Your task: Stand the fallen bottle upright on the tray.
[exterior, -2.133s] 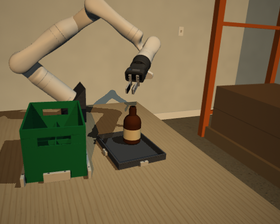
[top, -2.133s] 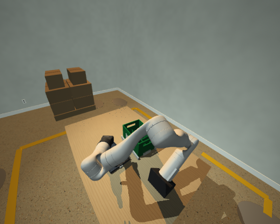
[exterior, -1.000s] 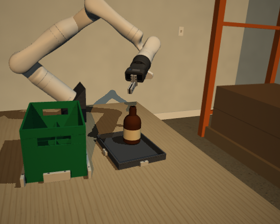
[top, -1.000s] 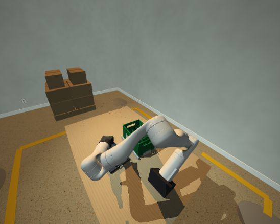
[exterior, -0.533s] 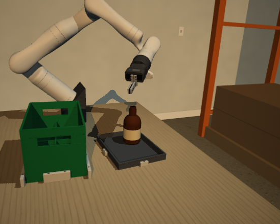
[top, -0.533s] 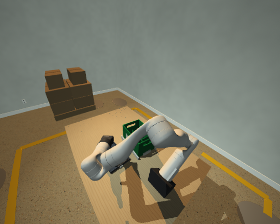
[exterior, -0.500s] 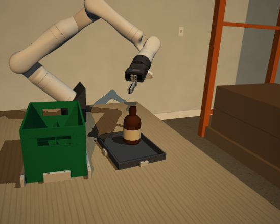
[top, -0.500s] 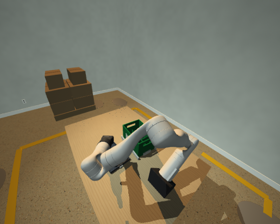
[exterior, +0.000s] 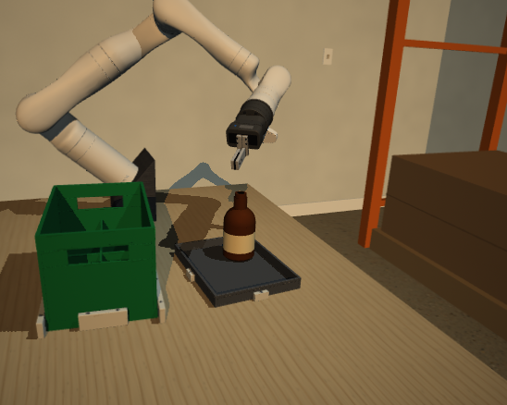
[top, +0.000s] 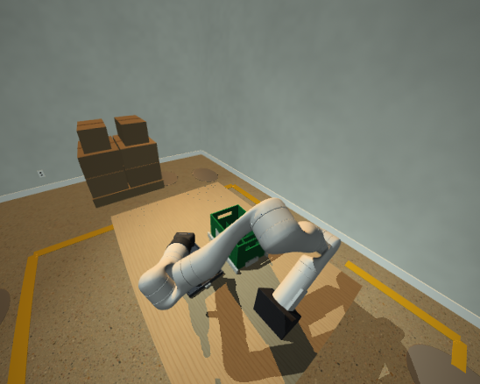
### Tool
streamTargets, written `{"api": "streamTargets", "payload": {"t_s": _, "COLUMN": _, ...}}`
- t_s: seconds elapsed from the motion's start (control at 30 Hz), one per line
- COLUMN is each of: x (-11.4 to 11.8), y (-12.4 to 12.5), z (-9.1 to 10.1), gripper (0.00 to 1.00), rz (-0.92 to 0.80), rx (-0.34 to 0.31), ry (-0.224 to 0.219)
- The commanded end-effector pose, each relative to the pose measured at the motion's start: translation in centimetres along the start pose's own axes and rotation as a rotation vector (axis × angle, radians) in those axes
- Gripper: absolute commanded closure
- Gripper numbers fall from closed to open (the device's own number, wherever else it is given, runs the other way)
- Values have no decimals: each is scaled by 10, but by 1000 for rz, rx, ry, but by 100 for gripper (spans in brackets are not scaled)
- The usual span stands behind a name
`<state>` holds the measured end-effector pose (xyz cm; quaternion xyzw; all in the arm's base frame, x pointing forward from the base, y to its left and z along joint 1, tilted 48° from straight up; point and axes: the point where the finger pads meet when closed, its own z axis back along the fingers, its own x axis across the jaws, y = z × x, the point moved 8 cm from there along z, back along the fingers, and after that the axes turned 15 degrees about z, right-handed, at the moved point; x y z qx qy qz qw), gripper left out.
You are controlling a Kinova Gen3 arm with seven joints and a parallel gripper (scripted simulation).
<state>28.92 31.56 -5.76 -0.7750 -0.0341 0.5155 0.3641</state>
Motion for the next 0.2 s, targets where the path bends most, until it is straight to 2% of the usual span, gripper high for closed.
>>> {"api": "streamTargets", "payload": {"t_s": 0.0, "x": 0, "y": -1, "z": 0, "gripper": 100, "rz": -2, "rx": 0, "ry": -1}}
{"api": "streamTargets", "payload": {"t_s": 0.17, "x": 0, "y": -1, "z": 0, "gripper": 100, "rz": -2, "rx": 0, "ry": -1}}
